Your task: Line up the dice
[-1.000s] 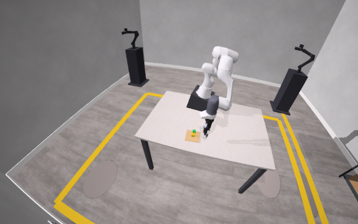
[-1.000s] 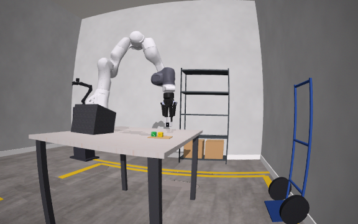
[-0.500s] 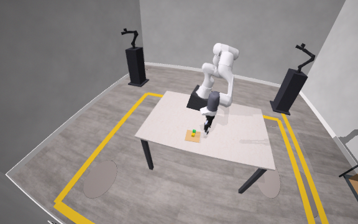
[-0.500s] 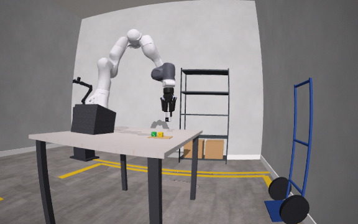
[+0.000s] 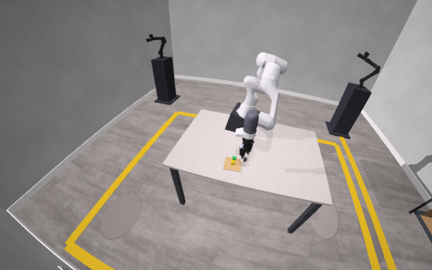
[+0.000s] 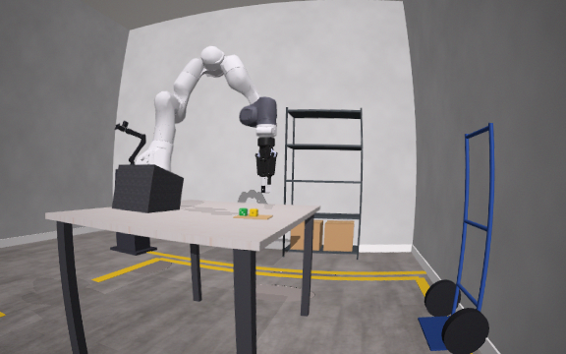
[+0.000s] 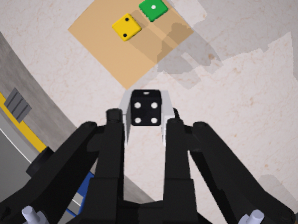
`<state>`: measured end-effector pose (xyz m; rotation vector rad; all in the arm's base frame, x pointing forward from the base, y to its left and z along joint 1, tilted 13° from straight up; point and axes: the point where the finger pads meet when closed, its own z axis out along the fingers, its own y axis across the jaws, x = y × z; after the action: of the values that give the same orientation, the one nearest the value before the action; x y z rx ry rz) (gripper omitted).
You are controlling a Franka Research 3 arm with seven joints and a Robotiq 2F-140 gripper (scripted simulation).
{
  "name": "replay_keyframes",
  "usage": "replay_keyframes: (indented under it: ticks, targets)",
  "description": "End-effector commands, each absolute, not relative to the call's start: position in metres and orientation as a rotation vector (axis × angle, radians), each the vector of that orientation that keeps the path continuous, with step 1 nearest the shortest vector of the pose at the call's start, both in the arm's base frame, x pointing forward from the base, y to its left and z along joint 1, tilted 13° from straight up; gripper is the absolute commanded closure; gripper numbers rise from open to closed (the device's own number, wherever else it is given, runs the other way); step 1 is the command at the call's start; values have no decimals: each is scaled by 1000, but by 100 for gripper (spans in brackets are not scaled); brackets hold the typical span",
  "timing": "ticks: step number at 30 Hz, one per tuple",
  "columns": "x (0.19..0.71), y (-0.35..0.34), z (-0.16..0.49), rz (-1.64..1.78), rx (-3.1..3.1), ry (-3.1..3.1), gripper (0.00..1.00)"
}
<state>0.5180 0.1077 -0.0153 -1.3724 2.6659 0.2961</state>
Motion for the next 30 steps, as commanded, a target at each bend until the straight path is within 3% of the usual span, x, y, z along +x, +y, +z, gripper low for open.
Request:
replay_keyframes:
  ticks: [1,30]
  targets:
    - [517,107,-17,312,-1206,2775,84]
    - [535,45,-28,349,-314,3071,84]
